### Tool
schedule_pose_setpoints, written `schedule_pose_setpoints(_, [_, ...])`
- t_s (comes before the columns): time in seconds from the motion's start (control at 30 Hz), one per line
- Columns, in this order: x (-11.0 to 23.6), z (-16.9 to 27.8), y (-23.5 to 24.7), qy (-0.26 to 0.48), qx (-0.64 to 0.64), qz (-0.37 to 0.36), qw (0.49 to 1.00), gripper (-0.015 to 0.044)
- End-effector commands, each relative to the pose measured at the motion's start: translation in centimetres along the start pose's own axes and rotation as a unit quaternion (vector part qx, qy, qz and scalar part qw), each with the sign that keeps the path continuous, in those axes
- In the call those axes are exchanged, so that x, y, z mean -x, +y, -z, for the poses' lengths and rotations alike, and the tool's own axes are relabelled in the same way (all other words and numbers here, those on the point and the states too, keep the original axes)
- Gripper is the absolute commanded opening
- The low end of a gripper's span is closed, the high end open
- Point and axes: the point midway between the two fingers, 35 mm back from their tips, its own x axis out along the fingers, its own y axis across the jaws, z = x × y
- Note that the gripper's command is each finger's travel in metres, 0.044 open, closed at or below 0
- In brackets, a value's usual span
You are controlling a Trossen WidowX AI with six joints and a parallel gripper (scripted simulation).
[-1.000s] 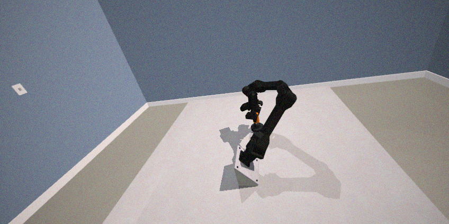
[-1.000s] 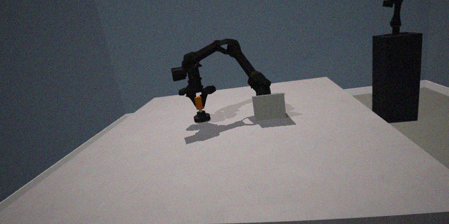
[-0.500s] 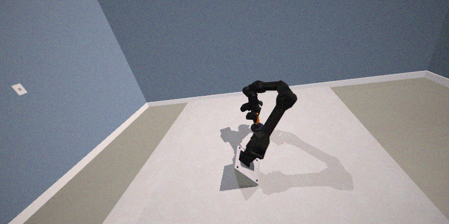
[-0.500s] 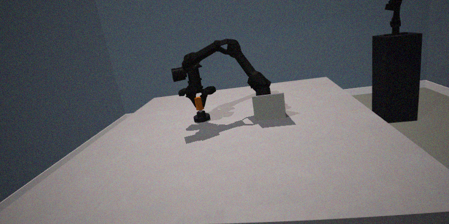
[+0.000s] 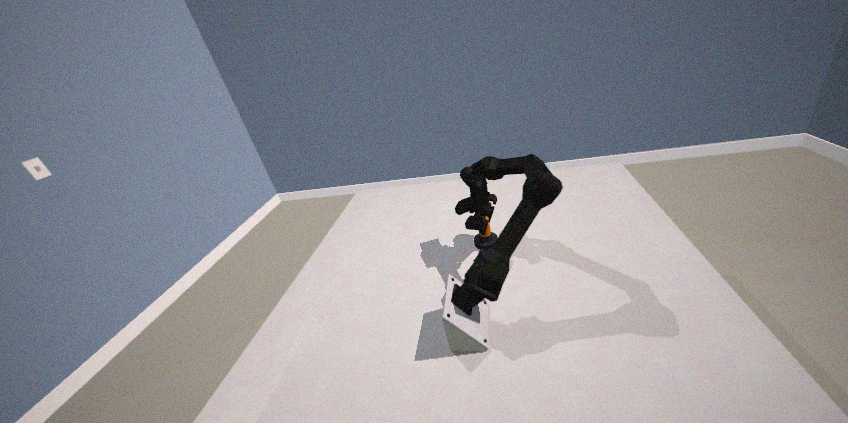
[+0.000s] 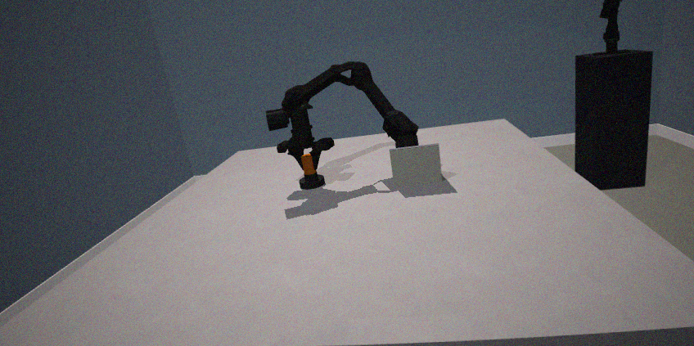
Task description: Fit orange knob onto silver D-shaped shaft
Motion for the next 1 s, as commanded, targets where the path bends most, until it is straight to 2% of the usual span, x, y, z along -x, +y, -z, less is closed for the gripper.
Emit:
schedule_pose_setpoints(0.0, [0.10,-0.01,-0.01,0.000,0.000,0.001,1.000,0.0000])
schedule_pose_setpoints(0.17, [0.10,-0.01,-0.01,0.000,0.000,0.001,1.000,0.0000])
schedule_pose_setpoints(0.73, [0.10,-0.01,-0.01,0.000,0.000,0.001,1.000,0.0440])
schedule_pose_setpoints(0.97, [0.10,-0.01,-0.01,0.000,0.000,0.001,1.000,0.0440])
